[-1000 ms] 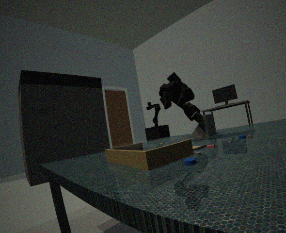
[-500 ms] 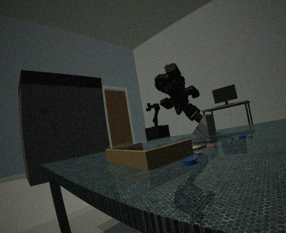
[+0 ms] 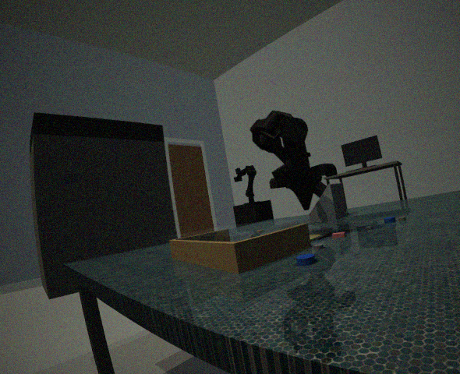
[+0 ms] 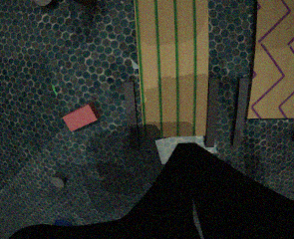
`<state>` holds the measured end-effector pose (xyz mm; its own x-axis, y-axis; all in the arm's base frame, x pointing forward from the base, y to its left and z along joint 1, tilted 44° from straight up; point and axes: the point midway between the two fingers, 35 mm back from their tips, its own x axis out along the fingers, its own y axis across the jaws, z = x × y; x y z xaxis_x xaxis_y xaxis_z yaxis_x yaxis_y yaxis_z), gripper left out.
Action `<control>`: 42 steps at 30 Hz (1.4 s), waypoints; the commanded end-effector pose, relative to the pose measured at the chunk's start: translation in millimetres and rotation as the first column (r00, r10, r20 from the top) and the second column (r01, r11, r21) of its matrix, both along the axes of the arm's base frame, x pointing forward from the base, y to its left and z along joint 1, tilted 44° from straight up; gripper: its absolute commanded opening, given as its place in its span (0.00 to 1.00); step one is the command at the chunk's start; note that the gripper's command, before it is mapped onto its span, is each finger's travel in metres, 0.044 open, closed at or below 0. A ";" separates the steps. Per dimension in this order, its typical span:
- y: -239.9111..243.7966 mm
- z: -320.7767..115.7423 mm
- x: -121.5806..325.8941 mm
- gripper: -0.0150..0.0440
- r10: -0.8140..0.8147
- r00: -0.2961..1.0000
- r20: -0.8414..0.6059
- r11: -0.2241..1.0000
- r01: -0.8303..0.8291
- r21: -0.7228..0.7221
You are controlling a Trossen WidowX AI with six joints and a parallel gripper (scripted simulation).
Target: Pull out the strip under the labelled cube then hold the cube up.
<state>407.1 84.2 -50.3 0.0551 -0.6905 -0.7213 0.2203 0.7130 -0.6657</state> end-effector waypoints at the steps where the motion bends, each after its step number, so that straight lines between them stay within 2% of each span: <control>1: -0.2 -1.6 0.6 0.25 -0.017 1.000 -0.001 1.000 0.017 0.000; 42: -47.3 -49.2 3.3 0.25 -0.017 1.000 0.000 1.000 0.017 -0.003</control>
